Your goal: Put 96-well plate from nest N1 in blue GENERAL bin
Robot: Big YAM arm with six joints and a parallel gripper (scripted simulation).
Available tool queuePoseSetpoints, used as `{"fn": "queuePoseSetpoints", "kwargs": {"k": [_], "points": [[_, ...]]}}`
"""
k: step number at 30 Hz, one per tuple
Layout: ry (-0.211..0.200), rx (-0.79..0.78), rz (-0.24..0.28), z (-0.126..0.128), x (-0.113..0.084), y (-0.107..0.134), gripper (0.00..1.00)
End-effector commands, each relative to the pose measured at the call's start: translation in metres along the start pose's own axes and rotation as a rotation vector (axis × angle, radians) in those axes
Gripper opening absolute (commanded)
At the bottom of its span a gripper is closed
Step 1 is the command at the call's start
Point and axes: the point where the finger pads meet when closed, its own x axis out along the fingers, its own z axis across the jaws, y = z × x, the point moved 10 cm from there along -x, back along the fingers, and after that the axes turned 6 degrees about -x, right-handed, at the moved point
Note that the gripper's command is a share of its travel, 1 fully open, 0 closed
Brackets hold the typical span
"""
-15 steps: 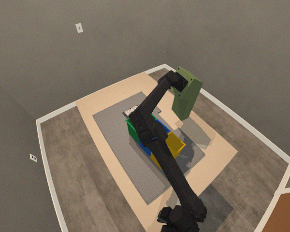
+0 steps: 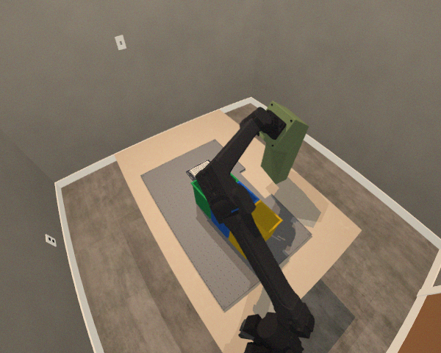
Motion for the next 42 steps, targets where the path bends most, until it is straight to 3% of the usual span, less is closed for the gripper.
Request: {"fn": "queuePoseSetpoints", "kwargs": {"k": [1,2,3,9,10,12,14,19,22,25,28,31,34,36,37,38,42], "points": [[-0.005,0.010,0.004,0.006,-0.004,-0.003,1.00],[-0.005,0.010,0.004,0.006,-0.004,-0.003,1.00],[-0.005,-0.035,-0.019,0.008,0.019,-0.016,1.00],[-0.020,-0.035,-0.028,0.022,0.041,-0.032,1.00],[-0.019,-0.033,-0.029,0.023,0.041,-0.032,1.00],[-0.044,-0.021,0.011,0.034,0.008,-0.028,1.00],[-0.032,-0.146,-0.022,0.012,0.047,-0.031,1.00],[-0.036,-0.146,-0.022,0.012,0.061,-0.037,1.00],[-0.050,-0.254,-0.019,0.010,0.075,-0.043,1.00],[-0.051,-0.232,-0.019,0.009,0.088,-0.049,1.00],[-0.062,-0.340,-0.011,0.007,0.102,-0.056,1.00],[-0.063,-0.309,-0.014,0.009,0.116,-0.064,1.00],[-0.071,-0.416,0.002,0.002,0.128,-0.070,1.00],[-0.071,-0.416,0.002,0.002,0.128,-0.070,1.00],[-0.105,-0.445,0.039,0.013,0.104,-0.065,1.00],[-0.080,-0.487,0.020,0.001,0.133,-0.075,1.00],[-0.077,-0.484,0.021,-0.006,0.154,-0.085,1.00]]}}
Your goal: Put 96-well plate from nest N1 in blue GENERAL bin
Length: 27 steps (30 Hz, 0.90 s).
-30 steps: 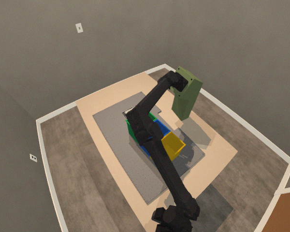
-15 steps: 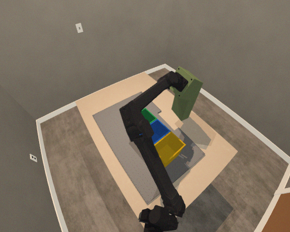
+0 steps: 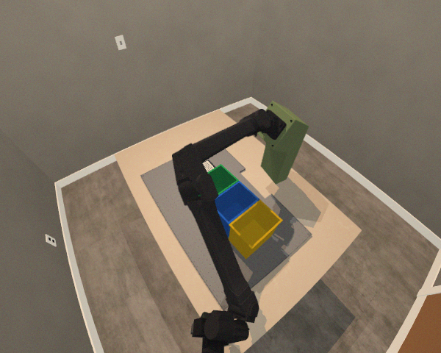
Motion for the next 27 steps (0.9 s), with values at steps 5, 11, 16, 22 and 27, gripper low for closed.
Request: {"fn": "queuePoseSetpoints", "kwargs": {"k": [5,11,16,22,27], "points": [[0.010,-0.066,0.012,-0.021,0.039,-0.037,1.00],[0.004,-0.136,0.036,-0.034,0.053,-0.043,1.00],[-0.002,-0.218,0.078,-0.052,0.070,-0.052,1.00],[-0.005,-0.275,0.111,-0.072,0.086,-0.061,1.00],[-0.007,-0.313,0.137,-0.088,0.097,-0.066,1.00]]}}
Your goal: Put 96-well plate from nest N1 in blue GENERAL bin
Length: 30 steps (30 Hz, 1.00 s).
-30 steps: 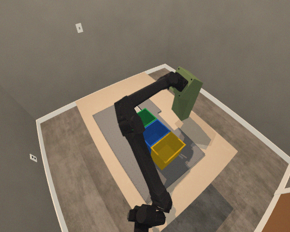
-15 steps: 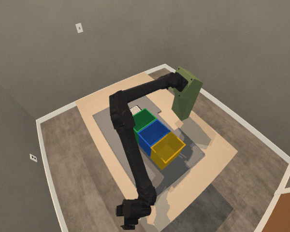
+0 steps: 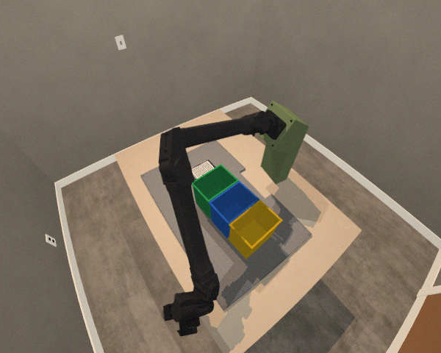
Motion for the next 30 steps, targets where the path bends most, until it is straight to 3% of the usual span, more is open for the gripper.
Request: {"fn": "queuePoseSetpoints", "kwargs": {"k": [1,2,5,11,14,18,19,20,21,24,26,27,30], "points": [[0.005,0.015,-0.005,-0.012,0.002,-0.029,1.00],[-0.021,-0.012,0.008,-0.003,-0.007,-0.036,1.00],[-0.003,-0.110,0.072,-0.030,0.010,-0.034,1.00],[-0.002,-0.092,0.071,-0.055,0.021,-0.031,1.00],[-0.008,-0.166,0.126,-0.069,0.025,-0.034,1.00],[-0.008,-0.167,0.126,-0.078,0.027,-0.033,1.00],[-0.032,-0.177,0.139,-0.069,0.021,-0.042,1.00],[-0.017,-0.194,0.152,-0.081,0.031,-0.050,1.00],[-0.012,-0.224,0.184,-0.092,0.031,-0.036,1.00],[-0.012,-0.224,0.184,-0.105,0.033,-0.033,1.00],[-0.016,-0.254,0.223,-0.112,0.037,-0.044,1.00],[-0.017,-0.274,0.247,-0.119,0.035,-0.036,1.00],[-0.017,-0.274,0.247,-0.131,0.036,-0.033,1.00]]}}
